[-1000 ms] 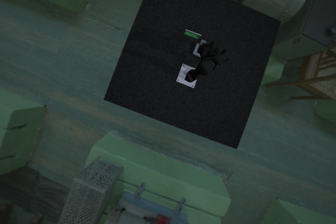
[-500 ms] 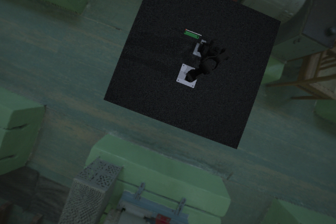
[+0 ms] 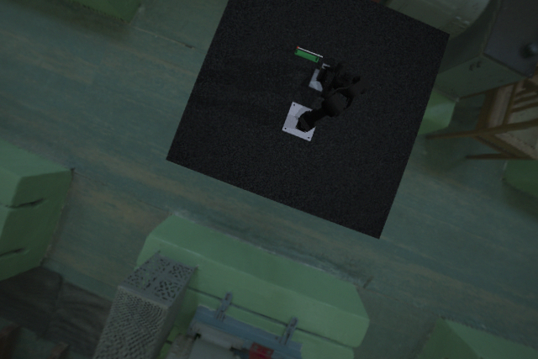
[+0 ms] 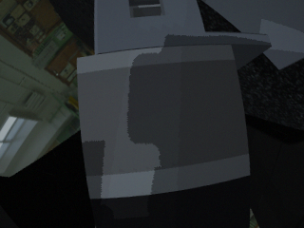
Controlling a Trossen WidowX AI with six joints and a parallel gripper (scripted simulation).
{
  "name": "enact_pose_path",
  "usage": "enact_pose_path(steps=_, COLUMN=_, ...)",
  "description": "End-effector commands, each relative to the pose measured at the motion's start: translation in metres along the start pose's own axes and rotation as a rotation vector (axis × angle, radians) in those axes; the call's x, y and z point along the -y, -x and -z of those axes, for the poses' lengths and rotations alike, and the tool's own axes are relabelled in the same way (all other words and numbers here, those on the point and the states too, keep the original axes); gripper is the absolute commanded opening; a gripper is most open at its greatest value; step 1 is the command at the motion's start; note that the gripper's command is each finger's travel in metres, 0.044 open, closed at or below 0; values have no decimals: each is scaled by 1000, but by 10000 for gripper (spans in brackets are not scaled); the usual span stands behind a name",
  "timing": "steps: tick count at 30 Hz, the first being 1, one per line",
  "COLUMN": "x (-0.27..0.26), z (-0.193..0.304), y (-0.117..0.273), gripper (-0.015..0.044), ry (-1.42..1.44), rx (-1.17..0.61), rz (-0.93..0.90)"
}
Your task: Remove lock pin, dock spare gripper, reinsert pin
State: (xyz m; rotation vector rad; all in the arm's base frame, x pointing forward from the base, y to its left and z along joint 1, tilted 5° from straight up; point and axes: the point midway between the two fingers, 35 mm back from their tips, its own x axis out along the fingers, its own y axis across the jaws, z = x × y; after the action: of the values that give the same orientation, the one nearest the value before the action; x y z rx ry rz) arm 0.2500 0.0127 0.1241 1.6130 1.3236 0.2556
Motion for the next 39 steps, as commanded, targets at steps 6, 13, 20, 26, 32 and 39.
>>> enact_pose_path(steps=6, x=0, z=-1, y=-1, gripper=0, ry=-7, rx=-4, rz=-3)
enact_pose_path(steps=13, x=0, z=-1, y=-1, gripper=0, ry=-7, rx=-4, rz=-3)
enact_pose_path(steps=20, x=0, z=-1, y=-1, gripper=157, ry=-7, rx=-4, rz=-3)
enact_pose_path(steps=26, x=0, z=-1, y=-1, gripper=315, ry=-7, rx=-4, rz=-3)
enact_pose_path(steps=32, x=0, z=-1, y=-1, gripper=440, ry=-7, rx=-4, rz=-3)
enact_pose_path(steps=39, x=-1, z=11, y=6, gripper=440, ry=-10, rx=-5, rz=-2)
